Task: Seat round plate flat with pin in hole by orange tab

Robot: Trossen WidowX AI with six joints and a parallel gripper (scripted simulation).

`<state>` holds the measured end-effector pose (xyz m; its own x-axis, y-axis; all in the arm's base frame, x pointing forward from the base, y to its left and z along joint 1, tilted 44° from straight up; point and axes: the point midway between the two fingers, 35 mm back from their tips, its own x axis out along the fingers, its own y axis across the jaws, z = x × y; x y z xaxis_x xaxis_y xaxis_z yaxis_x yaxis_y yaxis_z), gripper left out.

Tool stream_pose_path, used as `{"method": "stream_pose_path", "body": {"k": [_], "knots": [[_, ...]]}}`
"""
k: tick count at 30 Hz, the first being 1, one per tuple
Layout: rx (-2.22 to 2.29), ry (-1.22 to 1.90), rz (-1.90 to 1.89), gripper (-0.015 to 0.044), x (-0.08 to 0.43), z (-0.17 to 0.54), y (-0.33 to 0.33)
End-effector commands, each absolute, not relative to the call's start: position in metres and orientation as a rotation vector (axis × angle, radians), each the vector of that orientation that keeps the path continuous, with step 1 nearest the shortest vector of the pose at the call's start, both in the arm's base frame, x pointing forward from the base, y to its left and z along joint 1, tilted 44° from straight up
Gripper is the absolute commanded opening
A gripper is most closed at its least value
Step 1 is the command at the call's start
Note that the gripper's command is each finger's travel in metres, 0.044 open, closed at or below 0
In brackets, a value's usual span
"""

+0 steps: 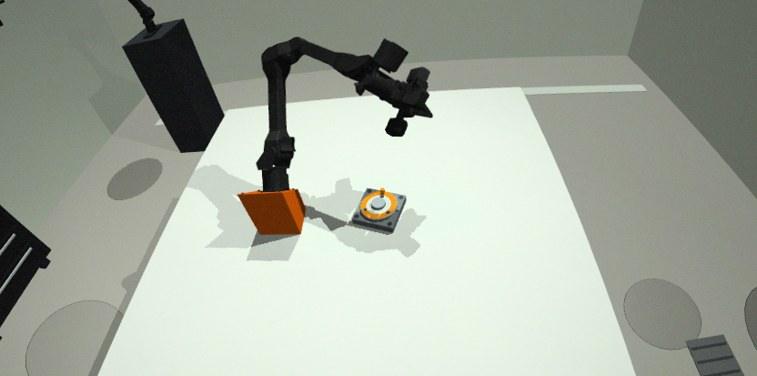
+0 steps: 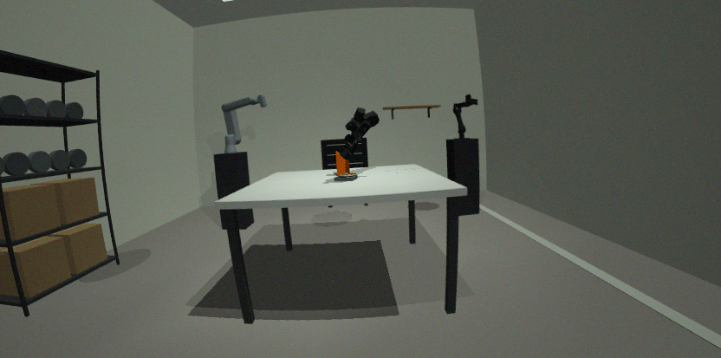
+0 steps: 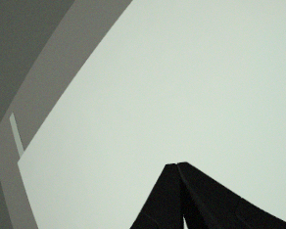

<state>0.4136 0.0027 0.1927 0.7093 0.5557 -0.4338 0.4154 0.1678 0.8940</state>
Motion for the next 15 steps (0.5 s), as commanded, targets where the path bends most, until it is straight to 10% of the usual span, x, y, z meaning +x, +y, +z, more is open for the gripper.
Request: {"method": "stream_pose_path", "body": {"k": [1,15], "knots": [[1.168,1.077,0.155,0.0,0.383,0.125,0.026],[0.684,1.418,0.484,0.0,0.293,0.055,0.062]]}}
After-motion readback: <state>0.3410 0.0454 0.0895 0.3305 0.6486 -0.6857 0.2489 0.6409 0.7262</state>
